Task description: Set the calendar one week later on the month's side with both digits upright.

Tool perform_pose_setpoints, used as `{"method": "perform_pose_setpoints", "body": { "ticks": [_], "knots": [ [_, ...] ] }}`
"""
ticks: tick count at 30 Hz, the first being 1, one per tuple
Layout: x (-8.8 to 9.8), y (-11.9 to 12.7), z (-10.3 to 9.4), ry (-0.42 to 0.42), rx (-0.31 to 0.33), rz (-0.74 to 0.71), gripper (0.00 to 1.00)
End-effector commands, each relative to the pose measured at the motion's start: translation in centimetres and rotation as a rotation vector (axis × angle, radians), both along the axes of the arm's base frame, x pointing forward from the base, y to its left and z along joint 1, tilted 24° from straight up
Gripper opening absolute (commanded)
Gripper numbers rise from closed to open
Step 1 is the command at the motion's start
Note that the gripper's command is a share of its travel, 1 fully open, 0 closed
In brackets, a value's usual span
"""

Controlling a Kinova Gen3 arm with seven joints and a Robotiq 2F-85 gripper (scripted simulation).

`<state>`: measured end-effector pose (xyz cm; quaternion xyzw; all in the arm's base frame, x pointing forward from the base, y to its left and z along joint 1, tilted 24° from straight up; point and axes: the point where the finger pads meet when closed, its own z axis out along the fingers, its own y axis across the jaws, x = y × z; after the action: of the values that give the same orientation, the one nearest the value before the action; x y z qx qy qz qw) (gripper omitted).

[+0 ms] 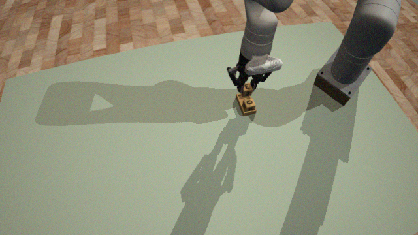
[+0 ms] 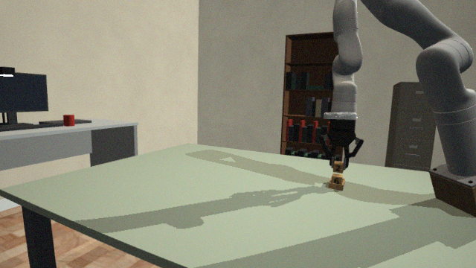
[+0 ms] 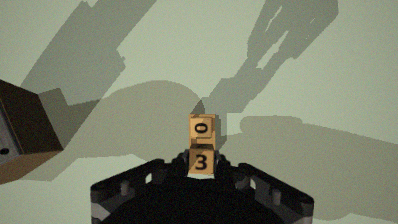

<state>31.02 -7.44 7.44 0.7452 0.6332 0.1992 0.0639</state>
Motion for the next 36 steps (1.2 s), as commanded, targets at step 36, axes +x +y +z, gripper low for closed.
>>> {"method": "perform_pose_setpoints", "body": {
  "ticks": [36],
  "knots": [
    [0.6, 0.4, -2.0, 0.009, 0.002, -0.003, 0.26]
  ]
}}
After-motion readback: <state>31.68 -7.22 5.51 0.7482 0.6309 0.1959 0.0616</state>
